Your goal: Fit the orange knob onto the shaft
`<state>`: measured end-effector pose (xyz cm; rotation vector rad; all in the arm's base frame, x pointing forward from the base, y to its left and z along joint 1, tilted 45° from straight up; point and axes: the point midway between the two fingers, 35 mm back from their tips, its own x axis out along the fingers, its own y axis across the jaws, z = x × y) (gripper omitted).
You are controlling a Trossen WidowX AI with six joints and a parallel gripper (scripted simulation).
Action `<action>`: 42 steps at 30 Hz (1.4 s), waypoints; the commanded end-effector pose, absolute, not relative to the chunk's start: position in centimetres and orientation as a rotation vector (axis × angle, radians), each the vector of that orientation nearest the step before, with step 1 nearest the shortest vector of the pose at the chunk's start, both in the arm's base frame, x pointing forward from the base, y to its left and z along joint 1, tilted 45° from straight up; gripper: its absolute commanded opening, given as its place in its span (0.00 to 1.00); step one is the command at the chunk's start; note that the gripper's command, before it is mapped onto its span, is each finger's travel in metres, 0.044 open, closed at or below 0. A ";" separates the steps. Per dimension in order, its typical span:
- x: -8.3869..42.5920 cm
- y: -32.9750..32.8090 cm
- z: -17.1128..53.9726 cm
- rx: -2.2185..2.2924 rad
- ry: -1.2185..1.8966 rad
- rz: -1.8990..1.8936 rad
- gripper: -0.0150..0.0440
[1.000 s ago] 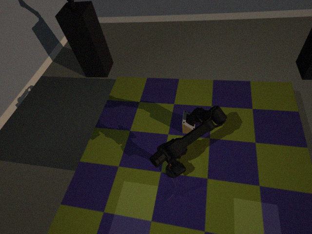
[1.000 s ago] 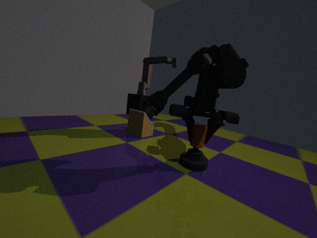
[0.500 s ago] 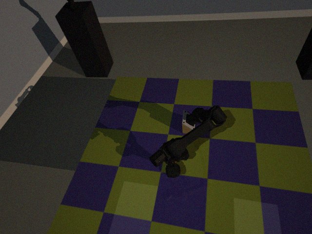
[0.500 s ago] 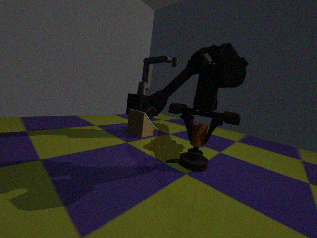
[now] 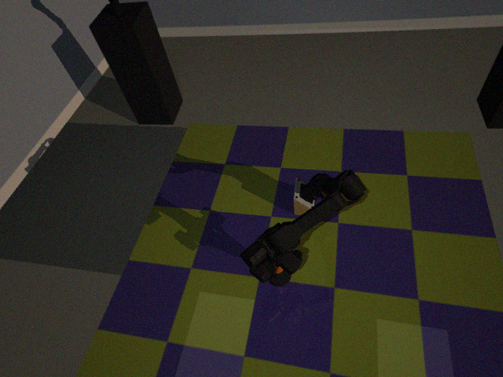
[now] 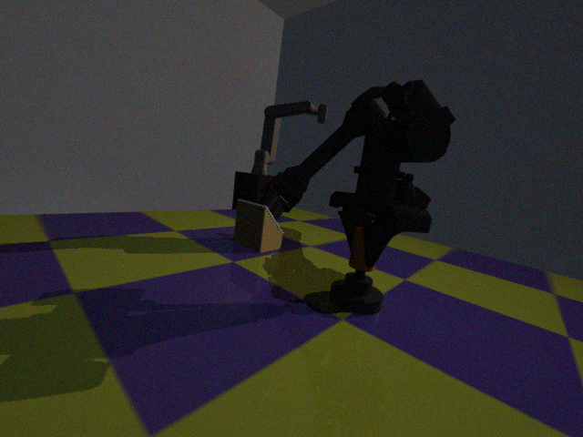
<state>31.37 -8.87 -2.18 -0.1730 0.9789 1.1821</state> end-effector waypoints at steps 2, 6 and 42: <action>31.5 -9.1 -2.1 0.269 1.267 0.865 0.25; 31.5 -9.1 -1.9 0.490 1.388 0.686 0.25; 31.5 -8.9 -1.9 0.792 1.526 0.418 0.25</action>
